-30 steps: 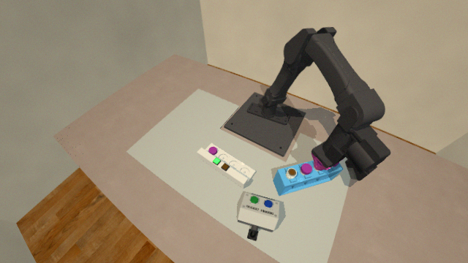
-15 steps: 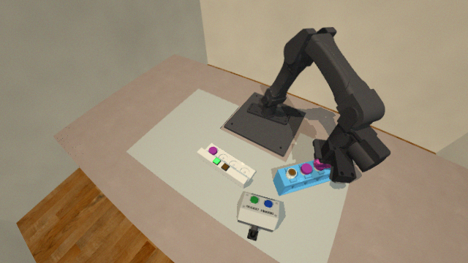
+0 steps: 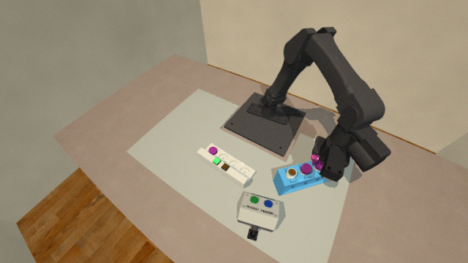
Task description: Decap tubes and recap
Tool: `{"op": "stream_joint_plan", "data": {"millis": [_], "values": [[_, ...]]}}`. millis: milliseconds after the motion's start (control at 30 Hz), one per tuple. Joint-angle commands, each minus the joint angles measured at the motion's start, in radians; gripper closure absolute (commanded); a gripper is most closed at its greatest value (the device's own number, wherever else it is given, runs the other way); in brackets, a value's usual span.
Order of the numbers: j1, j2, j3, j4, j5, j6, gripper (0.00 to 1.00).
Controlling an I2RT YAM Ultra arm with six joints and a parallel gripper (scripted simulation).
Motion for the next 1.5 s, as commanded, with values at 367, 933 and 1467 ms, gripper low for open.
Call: {"op": "stream_joint_plan", "data": {"millis": [367,933,1467], "values": [[-0.001,-0.007,0.026,-0.022,0.002,0.02,0.51],[-0.005,0.004,0.2,-0.185,0.002,0.016,0.51],[-0.194,-0.15,-0.004,-0.142,0.006,-0.057,0.53]]}}
